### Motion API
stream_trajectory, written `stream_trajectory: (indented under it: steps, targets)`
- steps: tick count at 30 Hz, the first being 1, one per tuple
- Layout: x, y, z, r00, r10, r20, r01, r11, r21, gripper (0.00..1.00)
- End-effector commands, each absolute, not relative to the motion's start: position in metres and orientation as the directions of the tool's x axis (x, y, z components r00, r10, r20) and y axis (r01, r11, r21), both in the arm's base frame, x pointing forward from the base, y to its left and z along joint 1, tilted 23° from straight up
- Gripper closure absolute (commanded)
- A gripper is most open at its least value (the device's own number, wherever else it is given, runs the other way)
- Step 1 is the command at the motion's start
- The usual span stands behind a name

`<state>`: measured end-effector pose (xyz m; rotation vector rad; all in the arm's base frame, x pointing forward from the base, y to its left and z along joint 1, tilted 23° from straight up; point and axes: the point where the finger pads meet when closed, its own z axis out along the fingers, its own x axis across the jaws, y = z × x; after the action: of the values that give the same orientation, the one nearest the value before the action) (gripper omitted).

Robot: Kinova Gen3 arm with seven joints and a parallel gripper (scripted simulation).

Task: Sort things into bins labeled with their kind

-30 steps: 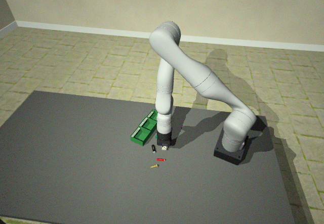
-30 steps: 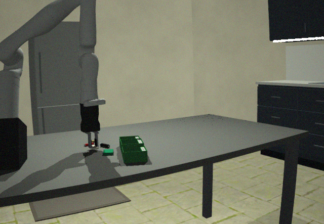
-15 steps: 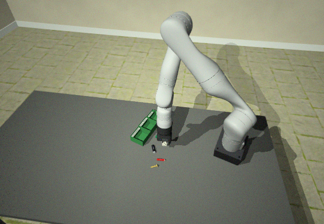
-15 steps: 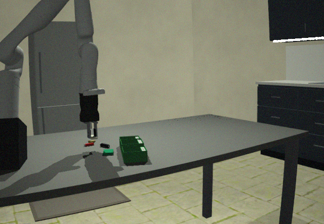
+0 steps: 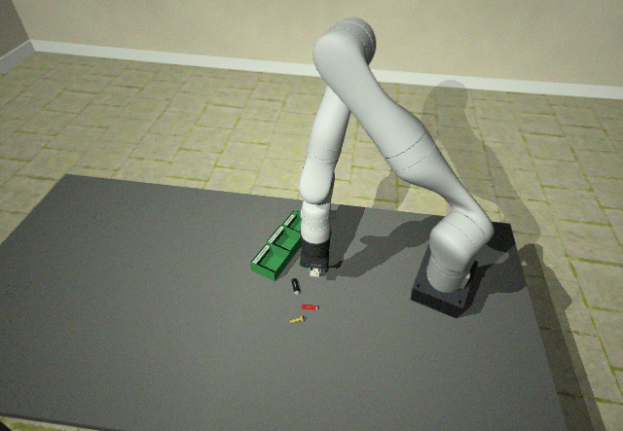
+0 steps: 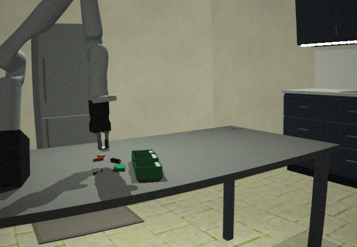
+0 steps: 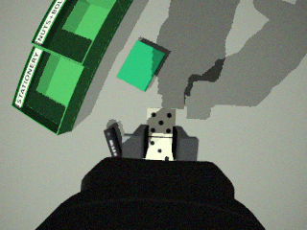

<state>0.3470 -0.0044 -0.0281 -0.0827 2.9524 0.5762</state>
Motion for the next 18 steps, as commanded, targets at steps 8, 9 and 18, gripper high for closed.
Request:
stream_trajectory:
  steps: [8,9,18]
  targets:
    - [0.347,-0.007,-0.022,-0.99,-0.028,-0.141,-0.079,0.926,0.37,0.51]
    - [0.347,-0.007,-0.022,-0.99,-0.028,-0.141,-0.079,0.926,0.37,0.51]
    - [0.366,-0.049,-0.036,-0.99,-0.028,-0.141,-0.078,0.926,0.37,0.51]
